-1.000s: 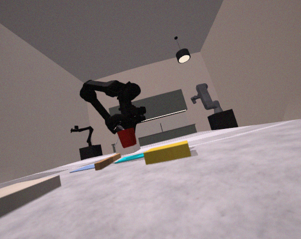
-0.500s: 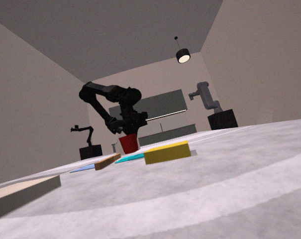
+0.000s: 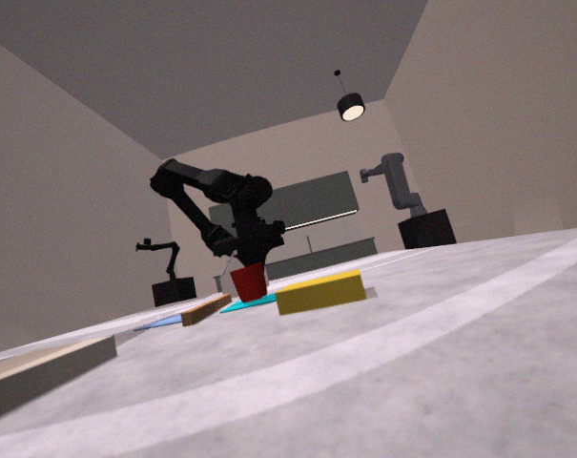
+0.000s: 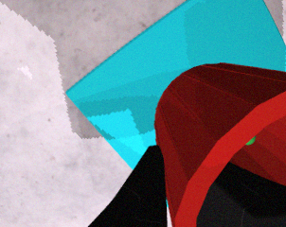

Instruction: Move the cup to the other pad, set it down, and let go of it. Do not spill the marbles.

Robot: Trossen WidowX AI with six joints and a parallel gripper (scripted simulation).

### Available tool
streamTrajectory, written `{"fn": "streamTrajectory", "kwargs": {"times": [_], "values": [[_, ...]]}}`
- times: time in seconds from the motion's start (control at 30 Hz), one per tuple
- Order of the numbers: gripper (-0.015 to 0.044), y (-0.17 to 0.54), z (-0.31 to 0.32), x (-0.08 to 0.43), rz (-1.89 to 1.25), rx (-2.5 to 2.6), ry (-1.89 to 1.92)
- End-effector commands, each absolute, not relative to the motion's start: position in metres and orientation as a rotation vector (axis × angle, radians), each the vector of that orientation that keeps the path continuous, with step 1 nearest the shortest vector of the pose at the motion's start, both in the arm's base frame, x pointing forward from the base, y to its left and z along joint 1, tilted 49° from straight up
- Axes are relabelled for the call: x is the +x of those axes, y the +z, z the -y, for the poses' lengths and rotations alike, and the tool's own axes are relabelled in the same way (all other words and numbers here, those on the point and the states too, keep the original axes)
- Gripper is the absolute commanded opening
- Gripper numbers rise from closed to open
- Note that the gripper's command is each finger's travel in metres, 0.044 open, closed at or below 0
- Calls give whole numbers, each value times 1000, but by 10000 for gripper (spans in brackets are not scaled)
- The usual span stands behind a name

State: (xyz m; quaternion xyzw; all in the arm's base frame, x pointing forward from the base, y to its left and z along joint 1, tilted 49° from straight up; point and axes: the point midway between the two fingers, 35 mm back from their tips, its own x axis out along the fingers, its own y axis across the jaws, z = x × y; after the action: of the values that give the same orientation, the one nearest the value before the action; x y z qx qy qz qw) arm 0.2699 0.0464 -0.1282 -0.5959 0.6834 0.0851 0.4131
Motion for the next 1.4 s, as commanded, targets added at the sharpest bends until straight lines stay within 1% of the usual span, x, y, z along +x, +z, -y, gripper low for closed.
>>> {"fn": "streamTrajectory", "kwargs": {"times": [0.0, 0.2, 0.37, 1.37], "values": [[0, -128, -47, 270, -1717, -1497, 213], [0, -128, -47, 270, -1717, -1497, 213], [128, -128, -47, 270, -1717, -1497, 213], [128, -100, -80, 267, -1716, -1503, 219]]}}
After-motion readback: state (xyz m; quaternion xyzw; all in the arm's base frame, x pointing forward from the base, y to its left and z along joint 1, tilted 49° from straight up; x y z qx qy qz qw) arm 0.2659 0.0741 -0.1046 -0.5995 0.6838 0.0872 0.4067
